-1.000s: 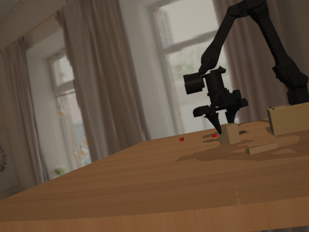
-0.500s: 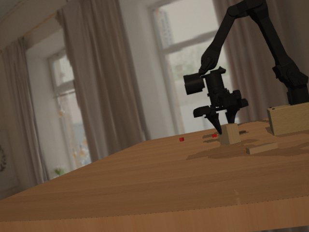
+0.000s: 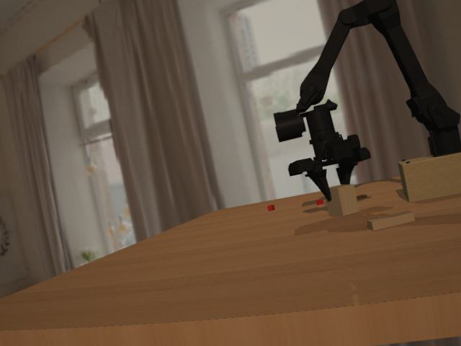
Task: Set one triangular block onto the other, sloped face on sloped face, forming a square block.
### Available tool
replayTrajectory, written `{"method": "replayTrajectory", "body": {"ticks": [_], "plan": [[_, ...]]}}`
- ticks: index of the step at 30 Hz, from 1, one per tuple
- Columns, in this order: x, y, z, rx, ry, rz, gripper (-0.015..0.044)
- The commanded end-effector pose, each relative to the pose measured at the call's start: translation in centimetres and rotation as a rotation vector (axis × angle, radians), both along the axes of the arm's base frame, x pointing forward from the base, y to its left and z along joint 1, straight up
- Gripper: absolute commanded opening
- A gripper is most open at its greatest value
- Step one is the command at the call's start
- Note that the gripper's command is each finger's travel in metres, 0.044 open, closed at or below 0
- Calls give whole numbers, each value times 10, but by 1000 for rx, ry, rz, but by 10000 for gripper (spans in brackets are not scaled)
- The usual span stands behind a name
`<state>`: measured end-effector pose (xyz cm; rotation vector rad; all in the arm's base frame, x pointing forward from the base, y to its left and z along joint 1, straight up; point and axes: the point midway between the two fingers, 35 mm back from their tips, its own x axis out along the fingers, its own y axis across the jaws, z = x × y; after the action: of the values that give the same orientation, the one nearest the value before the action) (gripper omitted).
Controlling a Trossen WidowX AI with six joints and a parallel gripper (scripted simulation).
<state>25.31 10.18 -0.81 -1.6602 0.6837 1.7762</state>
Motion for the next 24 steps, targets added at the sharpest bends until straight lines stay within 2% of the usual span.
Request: {"method": "replayTrajectory", "body": {"ticks": [1,7,24], "plan": [[0,0,0,0,0,0,0],[0,1,0,2,-1,-4,0],[0,0,0,0,0,0,440]]}}
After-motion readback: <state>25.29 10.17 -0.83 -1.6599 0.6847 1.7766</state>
